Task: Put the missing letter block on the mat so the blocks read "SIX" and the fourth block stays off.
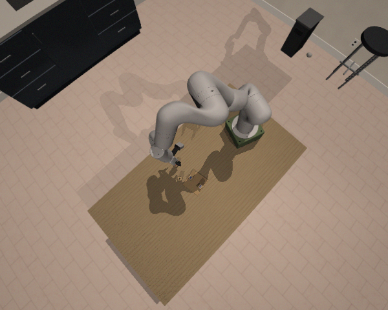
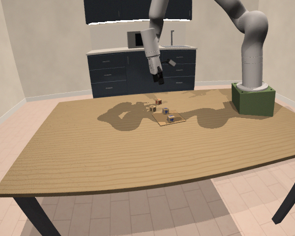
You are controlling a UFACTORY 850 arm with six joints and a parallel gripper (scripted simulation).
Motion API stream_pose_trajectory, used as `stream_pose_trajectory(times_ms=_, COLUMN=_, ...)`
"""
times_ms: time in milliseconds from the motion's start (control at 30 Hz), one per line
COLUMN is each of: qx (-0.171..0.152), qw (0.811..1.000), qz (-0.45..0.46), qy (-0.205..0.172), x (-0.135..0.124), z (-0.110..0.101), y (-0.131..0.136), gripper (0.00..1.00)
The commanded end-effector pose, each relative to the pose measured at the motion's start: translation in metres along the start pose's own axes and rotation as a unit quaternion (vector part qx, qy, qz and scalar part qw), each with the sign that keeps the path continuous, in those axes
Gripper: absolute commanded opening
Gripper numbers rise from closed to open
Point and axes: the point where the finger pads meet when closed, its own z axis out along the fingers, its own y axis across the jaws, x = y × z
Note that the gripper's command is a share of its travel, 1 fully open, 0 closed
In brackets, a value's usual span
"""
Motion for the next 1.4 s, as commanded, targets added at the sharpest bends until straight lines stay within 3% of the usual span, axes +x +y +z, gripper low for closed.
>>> stream_pose_trajectory(times_ms=0, qx=0.024, qw=0.998, qz=-0.057, qy=-0.033, x=-0.001, z=-0.005, y=0.002, gripper=1.00)
stream_pose_trajectory(times_ms=267, qx=0.060, qw=0.986, qz=-0.141, qy=-0.072, x=-0.003, z=-0.013, y=0.008, gripper=1.00)
stream_pose_trajectory(times_ms=1033, qx=0.061, qw=0.983, qz=-0.159, qy=-0.071, x=-0.004, z=-0.012, y=0.008, gripper=1.00)
stream_pose_trajectory(times_ms=1367, qx=0.072, qw=0.946, qz=-0.310, qy=-0.061, x=-0.005, z=-0.003, y=0.007, gripper=1.00)
